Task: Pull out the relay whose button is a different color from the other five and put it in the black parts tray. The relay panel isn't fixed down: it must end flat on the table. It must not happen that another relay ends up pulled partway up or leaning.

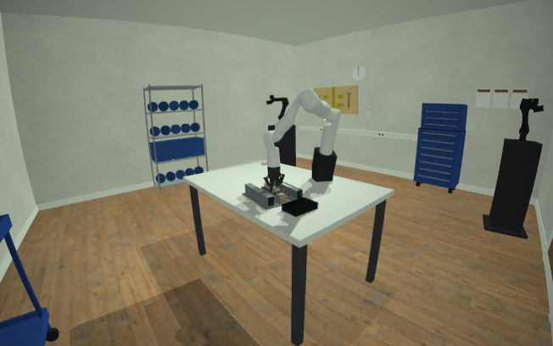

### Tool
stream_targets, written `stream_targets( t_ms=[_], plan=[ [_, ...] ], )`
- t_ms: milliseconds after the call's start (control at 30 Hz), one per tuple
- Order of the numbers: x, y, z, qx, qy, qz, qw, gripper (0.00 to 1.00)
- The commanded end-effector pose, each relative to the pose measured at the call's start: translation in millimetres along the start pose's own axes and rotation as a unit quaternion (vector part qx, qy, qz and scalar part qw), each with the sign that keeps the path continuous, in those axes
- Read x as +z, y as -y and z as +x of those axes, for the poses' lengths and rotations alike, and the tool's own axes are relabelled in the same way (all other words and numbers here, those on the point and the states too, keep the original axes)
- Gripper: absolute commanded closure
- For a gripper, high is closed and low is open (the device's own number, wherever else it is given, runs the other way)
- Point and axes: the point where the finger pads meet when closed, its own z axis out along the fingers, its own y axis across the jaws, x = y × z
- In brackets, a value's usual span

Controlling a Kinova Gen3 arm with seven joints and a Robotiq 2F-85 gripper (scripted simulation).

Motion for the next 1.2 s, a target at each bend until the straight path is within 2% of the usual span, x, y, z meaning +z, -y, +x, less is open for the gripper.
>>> stream_targets(
  t_ms=[0,933,1167],
  plan=[
    [-0.8,0.6,0.1,0.000,0.000,0.001,1.000,1.00],
    [-1.0,-0.8,0.0,0.000,0.000,0.026,1.000,1.00],
    [-1.0,-0.8,0.1,0.000,0.000,0.027,1.000,1.00]
  ],
)
